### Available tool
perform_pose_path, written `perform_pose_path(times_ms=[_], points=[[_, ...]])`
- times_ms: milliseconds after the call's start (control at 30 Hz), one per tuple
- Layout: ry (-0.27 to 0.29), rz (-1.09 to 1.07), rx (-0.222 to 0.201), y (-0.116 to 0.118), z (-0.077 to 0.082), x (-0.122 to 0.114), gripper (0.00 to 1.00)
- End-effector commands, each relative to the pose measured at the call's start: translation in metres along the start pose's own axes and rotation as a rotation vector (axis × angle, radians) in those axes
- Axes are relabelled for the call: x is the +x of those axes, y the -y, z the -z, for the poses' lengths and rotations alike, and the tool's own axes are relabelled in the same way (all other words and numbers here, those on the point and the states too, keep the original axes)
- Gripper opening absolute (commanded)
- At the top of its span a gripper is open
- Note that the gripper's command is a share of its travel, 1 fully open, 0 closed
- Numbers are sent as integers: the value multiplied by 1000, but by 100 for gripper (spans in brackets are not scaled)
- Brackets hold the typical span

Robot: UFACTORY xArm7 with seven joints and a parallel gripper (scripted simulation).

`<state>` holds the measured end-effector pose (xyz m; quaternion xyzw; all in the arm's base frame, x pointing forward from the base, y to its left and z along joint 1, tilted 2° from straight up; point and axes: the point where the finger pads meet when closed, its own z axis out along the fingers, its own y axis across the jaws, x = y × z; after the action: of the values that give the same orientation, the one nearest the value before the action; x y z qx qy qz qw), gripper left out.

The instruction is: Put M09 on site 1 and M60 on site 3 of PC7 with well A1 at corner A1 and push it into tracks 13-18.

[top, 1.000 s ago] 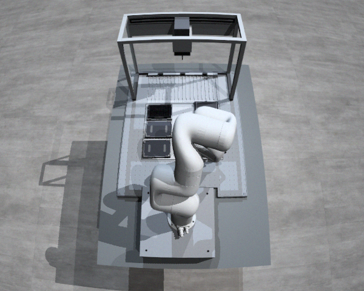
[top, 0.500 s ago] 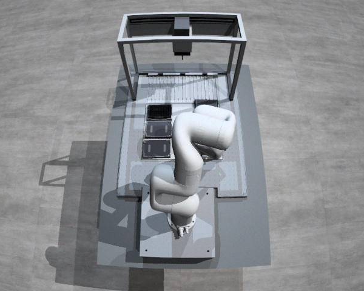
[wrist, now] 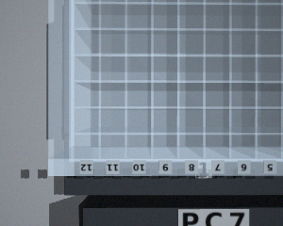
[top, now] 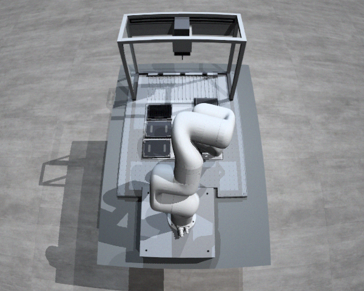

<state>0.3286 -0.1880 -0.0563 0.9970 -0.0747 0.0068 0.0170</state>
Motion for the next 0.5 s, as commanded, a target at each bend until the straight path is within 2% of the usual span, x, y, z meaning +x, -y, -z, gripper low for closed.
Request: perform_pose_path(times_ms=[0, 467], points=[[-3, 0, -1, 0, 1, 7, 82], [-3, 0, -1, 0, 1, 19, 82]])
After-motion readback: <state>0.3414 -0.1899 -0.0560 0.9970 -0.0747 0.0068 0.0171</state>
